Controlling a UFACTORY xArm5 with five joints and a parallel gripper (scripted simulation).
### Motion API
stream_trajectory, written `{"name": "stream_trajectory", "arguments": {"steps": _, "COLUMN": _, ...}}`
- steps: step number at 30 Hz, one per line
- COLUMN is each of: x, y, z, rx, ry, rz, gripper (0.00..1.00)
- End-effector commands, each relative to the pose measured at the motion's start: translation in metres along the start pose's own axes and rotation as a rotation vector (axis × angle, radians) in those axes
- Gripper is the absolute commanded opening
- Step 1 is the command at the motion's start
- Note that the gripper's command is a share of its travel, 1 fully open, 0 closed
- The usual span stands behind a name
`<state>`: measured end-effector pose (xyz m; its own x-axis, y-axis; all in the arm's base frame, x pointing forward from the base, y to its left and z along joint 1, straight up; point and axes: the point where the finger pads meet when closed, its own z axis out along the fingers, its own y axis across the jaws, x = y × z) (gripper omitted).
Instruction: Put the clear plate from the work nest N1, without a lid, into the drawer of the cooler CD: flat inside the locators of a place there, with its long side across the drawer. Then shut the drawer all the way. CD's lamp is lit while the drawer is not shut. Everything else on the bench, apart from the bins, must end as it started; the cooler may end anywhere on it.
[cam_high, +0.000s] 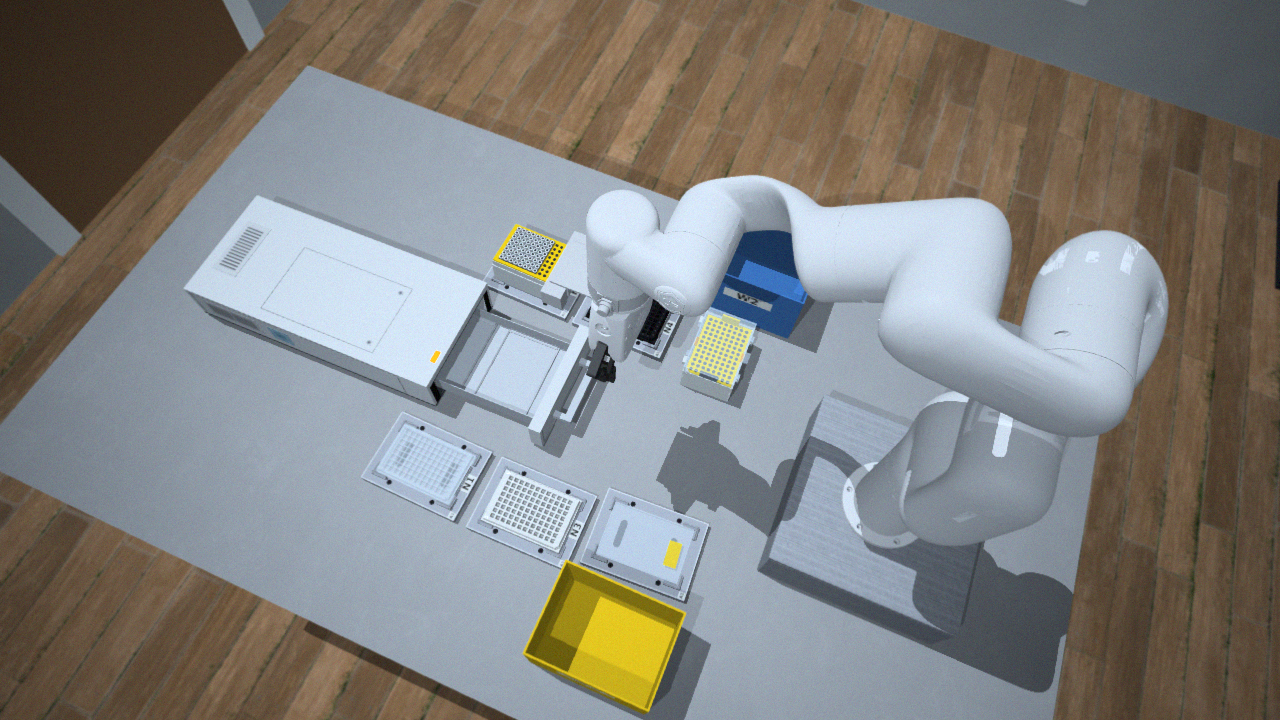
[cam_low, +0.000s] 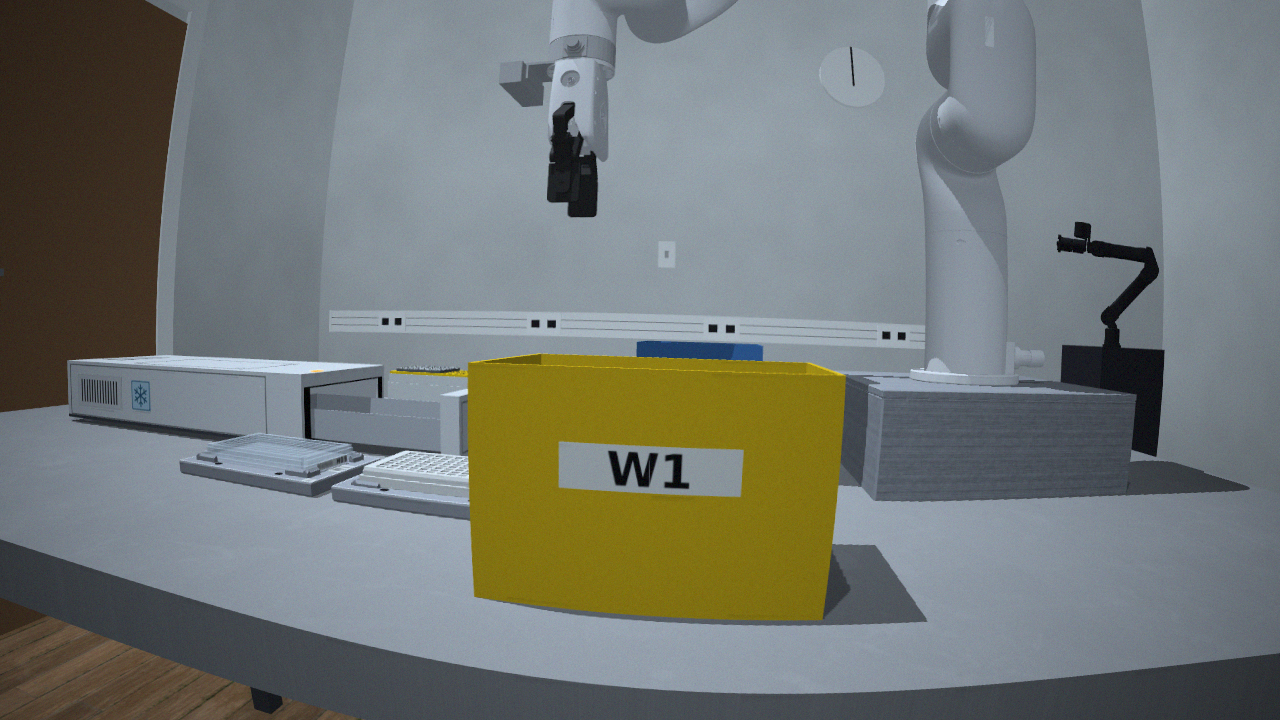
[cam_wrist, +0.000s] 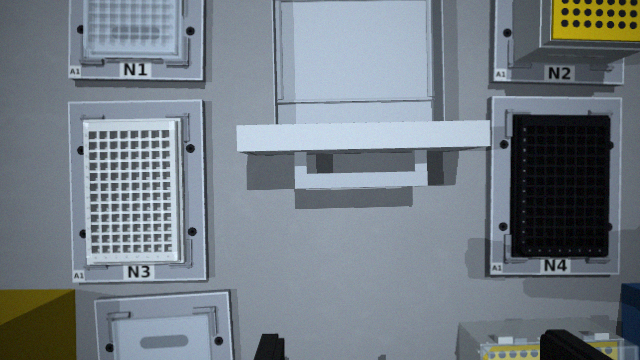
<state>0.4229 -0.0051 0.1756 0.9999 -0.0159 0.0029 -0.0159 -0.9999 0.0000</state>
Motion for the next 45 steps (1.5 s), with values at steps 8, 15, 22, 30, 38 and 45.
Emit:
{"name": "stream_trajectory", "arguments": {"steps": 8, "x": 0.006, "y": 0.002, "z": 0.008, "rx": 0.002, "ry": 0.006, "rz": 0.0, "gripper": 1.0}}
{"name": "stream_trajectory", "arguments": {"steps": 15, "x": 0.013, "y": -0.004, "z": 0.011, "rx": 0.002, "ry": 0.006, "rz": 0.021, "gripper": 1.0}}
{"name": "stream_trajectory", "arguments": {"steps": 22, "x": 0.031, "y": -0.019, "z": 0.019, "rx": 0.002, "ry": 0.006, "rz": 0.021, "gripper": 1.0}}
{"name": "stream_trajectory", "arguments": {"steps": 30, "x": 0.061, "y": -0.044, "z": 0.031, "rx": 0.003, "ry": 0.006, "rz": 0.021, "gripper": 1.0}}
{"name": "stream_trajectory", "arguments": {"steps": 38, "x": 0.083, "y": -0.062, "z": 0.04, "rx": 0.003, "ry": 0.006, "rz": 0.021, "gripper": 1.0}}
{"name": "stream_trajectory", "arguments": {"steps": 45, "x": 0.108, "y": -0.083, "z": 0.051, "rx": 0.003, "ry": 0.006, "rz": 0.021, "gripper": 1.0}}
